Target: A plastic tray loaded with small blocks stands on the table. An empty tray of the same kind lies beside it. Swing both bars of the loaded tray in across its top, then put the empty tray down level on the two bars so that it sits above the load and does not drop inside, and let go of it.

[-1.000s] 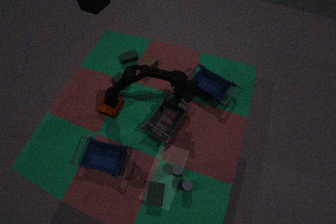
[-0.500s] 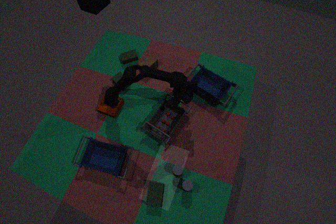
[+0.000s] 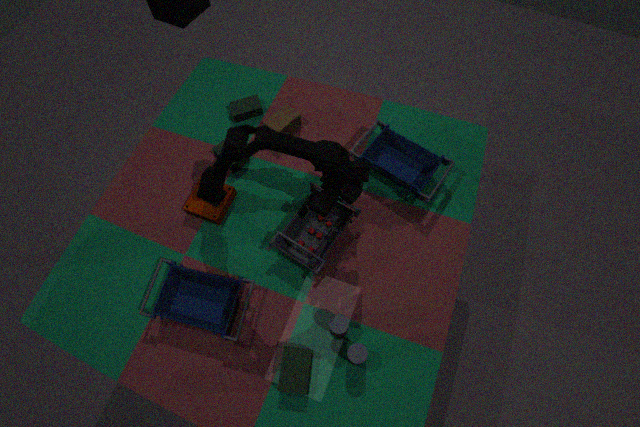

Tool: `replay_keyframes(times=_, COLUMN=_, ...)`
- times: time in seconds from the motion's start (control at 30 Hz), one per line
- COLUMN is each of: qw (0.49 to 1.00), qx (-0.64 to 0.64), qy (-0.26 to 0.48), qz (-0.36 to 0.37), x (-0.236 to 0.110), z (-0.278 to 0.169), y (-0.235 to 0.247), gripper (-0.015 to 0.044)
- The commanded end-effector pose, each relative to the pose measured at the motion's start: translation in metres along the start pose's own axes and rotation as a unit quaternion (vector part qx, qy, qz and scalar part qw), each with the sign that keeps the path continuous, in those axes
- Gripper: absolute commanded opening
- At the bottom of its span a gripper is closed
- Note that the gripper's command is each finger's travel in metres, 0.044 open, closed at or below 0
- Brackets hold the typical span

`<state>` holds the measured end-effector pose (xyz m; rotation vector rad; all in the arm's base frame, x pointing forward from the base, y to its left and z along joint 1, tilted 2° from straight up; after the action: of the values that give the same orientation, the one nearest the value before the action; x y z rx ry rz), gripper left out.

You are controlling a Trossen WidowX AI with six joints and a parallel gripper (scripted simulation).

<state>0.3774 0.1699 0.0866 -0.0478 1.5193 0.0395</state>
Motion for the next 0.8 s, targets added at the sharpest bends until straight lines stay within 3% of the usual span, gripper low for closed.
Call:
replay_keyframes(times=0.0, qw=1.0, qx=0.0, qy=0.007, qz=-0.006, x=0.01, z=-0.004, y=-0.016, gripper=0.0088)
replay_keyframes(times=0.2, qw=1.0, qx=0.0, qy=0.007, qz=-0.006, x=0.022, z=-0.006, y=-0.029, gripper=0.0088)
replay_keyframes(times=0.57, qw=1.0, qx=0.0, qy=0.007, qz=-0.006, x=-0.022, z=-0.003, y=-0.024, gripper=0.0088)
replay_keyframes(times=0.77, qw=1.0, qx=-0.002, qy=0.007, qz=-0.009, x=-0.017, z=-0.003, y=-0.025, gripper=0.0088)
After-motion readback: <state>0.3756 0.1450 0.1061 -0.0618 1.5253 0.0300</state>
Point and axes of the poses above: the point midway between the two fingers, 35 mm back from their tips, its own x axis out along the fingers, its own y axis across the jaws, z = x × y, the point moved 1 cm from there along -x, back along the fingers, and after that the axes turned 7 degrees about -x, right-handed, at the moved point
